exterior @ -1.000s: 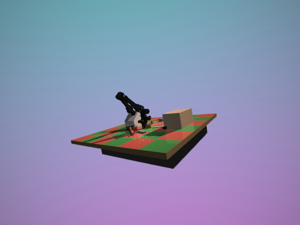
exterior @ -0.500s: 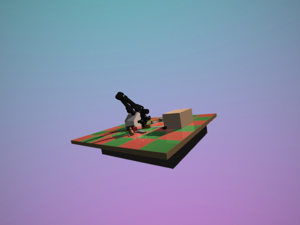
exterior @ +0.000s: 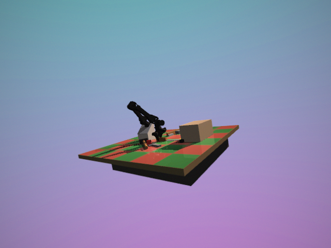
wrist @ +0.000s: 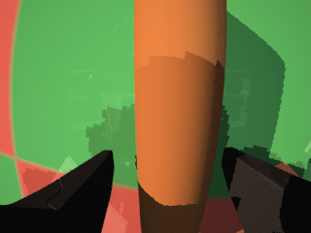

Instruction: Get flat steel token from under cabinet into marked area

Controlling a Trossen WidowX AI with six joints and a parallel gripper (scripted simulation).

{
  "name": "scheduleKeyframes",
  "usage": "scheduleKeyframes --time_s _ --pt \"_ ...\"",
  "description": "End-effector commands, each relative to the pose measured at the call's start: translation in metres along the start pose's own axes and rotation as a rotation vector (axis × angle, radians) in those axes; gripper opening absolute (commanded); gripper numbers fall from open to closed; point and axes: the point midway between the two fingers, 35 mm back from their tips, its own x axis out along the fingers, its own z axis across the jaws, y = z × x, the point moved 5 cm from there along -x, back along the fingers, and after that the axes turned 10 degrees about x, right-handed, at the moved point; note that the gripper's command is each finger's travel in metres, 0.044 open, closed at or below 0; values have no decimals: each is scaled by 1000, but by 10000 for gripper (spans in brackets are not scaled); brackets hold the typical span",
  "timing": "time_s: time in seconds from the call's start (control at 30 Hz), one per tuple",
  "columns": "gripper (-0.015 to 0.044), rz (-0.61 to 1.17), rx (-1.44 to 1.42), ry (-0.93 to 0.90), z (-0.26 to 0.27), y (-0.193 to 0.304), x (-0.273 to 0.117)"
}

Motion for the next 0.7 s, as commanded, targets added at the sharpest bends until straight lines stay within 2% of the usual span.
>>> scheduleKeyframes --time_s 0.0,0.1,0.27,0.53,0.63,0.67 --pt "270 0 2 -1 0 0 0" --pt "270 0 7 -1 -1 1 2" --pt "139 1 4 1 -1 0 1" --pt "84 1 4 1 -1 0 1" --pt "6 1 4 1 -1 0 1" --pt "0 1 4 1 -1 0 1"
